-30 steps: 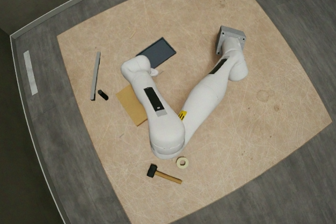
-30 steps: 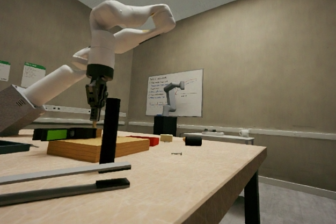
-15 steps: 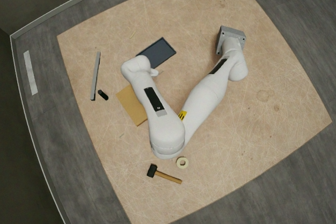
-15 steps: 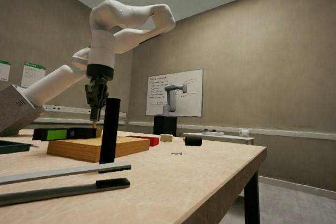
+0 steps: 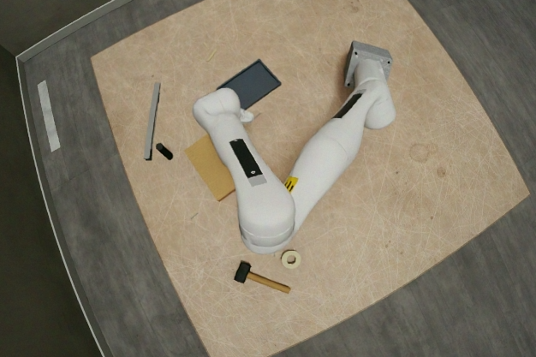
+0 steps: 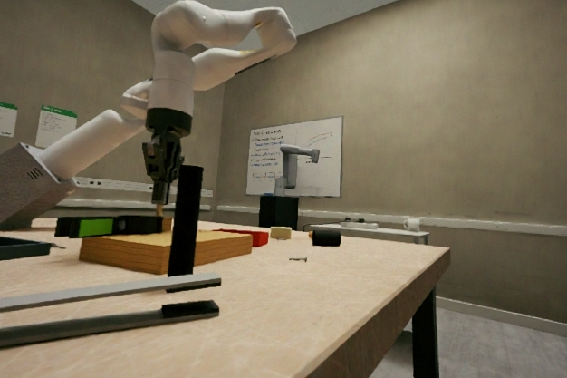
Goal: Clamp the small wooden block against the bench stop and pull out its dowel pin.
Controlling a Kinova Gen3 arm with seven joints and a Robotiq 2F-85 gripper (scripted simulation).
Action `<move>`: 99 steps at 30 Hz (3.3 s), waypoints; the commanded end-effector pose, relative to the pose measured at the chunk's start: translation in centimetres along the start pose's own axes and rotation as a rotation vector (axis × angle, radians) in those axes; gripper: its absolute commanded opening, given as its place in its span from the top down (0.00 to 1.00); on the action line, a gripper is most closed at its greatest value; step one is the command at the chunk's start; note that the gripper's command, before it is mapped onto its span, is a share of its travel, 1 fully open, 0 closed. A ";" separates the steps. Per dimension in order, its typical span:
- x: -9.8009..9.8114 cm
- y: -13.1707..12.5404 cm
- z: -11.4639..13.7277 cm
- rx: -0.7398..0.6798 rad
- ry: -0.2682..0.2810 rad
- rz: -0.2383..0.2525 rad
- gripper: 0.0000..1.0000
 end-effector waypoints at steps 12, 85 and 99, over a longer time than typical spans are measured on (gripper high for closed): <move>0.1 0.0 0.0 -0.022 -0.001 0.001 0.90; 0.1 0.0 0.0 -0.124 -0.001 0.001 0.90; 0.1 0.0 0.0 -0.140 -0.001 0.001 0.90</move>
Point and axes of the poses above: the point where the finger pads meet when closed, its own x axis back along the fingers, its own y axis across the jaws, z = x × y, the point moved 2 cm from there along x, back along the fingers, and after that the axes turned 11 degrees about -x, right-handed, at the moved point
